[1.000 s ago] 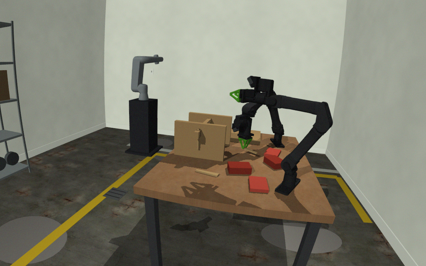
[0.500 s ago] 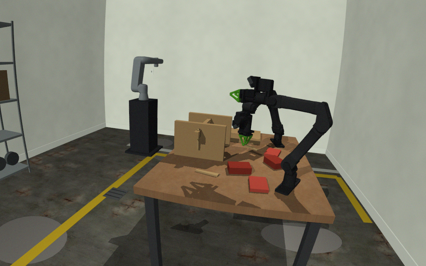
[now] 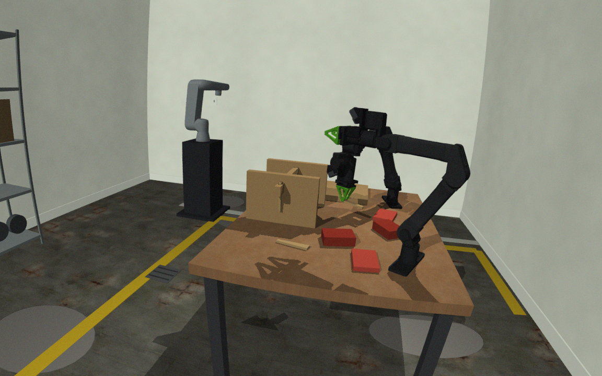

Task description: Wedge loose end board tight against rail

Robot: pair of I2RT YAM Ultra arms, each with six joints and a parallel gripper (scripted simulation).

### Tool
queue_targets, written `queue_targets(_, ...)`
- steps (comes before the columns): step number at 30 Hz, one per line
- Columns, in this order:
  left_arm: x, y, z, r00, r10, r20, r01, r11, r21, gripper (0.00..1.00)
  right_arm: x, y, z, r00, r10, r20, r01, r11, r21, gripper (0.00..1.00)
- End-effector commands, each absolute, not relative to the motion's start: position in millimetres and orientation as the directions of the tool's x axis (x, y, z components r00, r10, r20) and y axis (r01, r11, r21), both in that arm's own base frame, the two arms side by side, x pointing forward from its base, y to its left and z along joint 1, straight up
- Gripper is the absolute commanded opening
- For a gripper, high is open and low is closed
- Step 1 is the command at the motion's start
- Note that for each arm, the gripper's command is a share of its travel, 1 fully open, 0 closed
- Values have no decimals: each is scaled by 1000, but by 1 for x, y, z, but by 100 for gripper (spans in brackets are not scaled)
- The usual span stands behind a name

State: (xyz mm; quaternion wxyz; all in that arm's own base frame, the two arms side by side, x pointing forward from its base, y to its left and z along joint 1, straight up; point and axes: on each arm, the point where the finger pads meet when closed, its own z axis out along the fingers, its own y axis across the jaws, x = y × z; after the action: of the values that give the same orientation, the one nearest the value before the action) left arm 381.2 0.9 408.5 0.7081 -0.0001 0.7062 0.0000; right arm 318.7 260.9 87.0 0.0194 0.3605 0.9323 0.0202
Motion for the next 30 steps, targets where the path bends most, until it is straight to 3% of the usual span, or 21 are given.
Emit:
queue_targets(1, 382, -2, 434, 62, -2, -998, 5, 1000, -2, 46, 342, 257, 126, -776, 624, -89, 611, 779, 140, 1)
queue_targets(5, 382, -2, 434, 62, -2, -998, 5, 1000, -2, 46, 371, 254, 108, -811, 565, -150, 545, 823, 159, 1)
queue_targets(6, 382, -2, 434, 62, -2, -998, 5, 1000, -2, 46, 380, 258, 140, -810, 550, -203, 498, 828, 256, 1)
queue_targets(12, 382, -2, 434, 62, -2, -998, 5, 1000, -2, 46, 397, 249, 142, -821, 501, -273, 431, 858, 280, 1)
queue_targets(30, 382, -2, 434, 62, -2, -998, 5, 1000, -2, 46, 477, 210, 218, -679, 356, -642, 168, 926, 337, 1)
